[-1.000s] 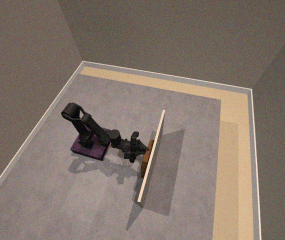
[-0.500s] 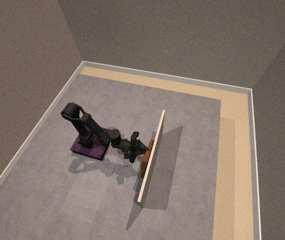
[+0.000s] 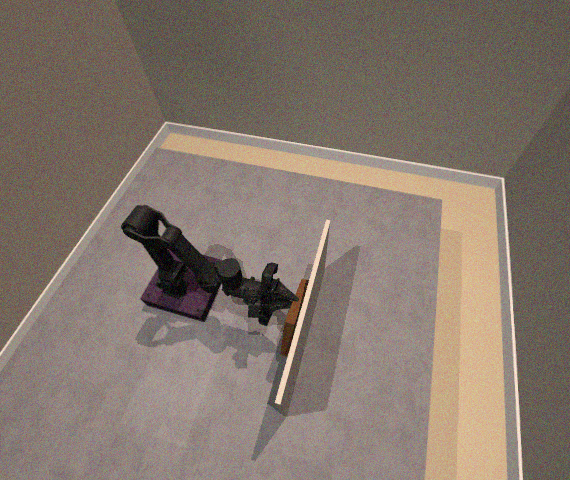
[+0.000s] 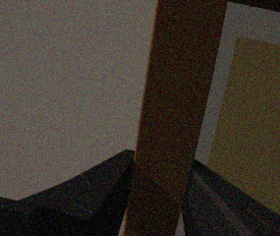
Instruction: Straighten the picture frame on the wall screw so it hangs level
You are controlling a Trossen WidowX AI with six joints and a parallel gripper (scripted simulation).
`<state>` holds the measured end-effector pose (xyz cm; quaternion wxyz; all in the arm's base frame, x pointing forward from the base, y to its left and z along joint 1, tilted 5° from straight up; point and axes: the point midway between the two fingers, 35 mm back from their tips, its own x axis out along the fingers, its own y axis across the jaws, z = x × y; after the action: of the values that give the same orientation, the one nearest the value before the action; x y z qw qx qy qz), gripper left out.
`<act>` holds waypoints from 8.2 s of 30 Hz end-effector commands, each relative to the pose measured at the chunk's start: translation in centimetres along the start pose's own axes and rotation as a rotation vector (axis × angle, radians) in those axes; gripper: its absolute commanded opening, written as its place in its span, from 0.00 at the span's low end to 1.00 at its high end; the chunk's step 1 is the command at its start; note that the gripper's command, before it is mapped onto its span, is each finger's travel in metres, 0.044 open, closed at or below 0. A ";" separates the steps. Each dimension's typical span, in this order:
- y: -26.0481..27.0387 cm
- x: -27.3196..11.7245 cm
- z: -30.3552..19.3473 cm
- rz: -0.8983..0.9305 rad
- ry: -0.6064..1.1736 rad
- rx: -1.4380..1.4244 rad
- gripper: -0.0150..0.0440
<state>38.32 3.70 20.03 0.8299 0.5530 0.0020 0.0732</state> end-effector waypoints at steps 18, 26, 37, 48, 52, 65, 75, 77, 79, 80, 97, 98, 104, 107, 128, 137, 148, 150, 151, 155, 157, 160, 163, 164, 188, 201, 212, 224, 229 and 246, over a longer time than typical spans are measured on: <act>0.7 0.0 0.0 0.015 0.002 -0.002 0.25; 0.6 0.0 0.0 0.015 0.002 -0.002 0.25; 0.6 0.0 0.0 0.015 0.002 -0.002 0.25; 0.7 0.0 0.2 0.015 0.002 -0.003 0.25; 0.7 0.0 0.2 0.015 0.002 -0.003 0.25; 0.8 0.0 0.6 0.015 0.002 -0.003 0.25; 0.6 0.0 0.7 0.015 0.002 -0.003 0.25; 0.6 0.0 0.7 0.015 0.002 -0.003 0.25; 0.6 0.0 0.7 0.015 0.002 -0.003 0.25; 0.6 0.0 0.7 0.015 0.002 -0.003 0.25; 0.3 0.0 0.7 0.015 0.002 -0.003 0.25; 0.2 0.0 0.7 0.015 0.002 -0.003 0.25; 0.0 0.0 0.7 0.015 0.002 -0.003 0.25; -0.1 0.0 0.7 0.015 0.002 -0.003 0.25; -0.3 0.0 0.8 0.009 0.000 0.038 0.25; -0.2 0.0 0.8 0.009 0.001 0.086 0.25; -0.1 0.0 0.8 0.009 0.001 0.143 0.25; -0.1 0.0 0.8 0.009 0.001 0.159 0.25; -0.1 0.0 0.8 0.009 0.001 0.159 0.25; -0.1 0.0 0.8 0.009 0.002 0.180 0.25; -0.1 0.0 0.8 0.009 0.002 0.190 0.25; -0.1 0.0 0.8 0.009 0.002 0.206 0.25; -0.1 0.0 0.8 0.009 0.002 0.222 0.25; 0.0 0.0 0.8 0.009 0.002 0.227 0.25; 0.1 0.0 0.9 0.008 0.003 0.352 0.25; 0.2 0.0 1.0 0.008 0.004 0.421 0.25; 0.2 0.0 1.0 0.010 0.003 0.445 0.39; 0.3 -0.6 1.1 0.010 0.003 0.419 0.69; 0.2 -5.1 1.3 0.008 0.004 0.221 0.69; 1.5 -11.5 1.8 -0.008 0.030 0.021 0.69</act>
<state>27.84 1.22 20.32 0.8213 0.5655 0.0151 0.0741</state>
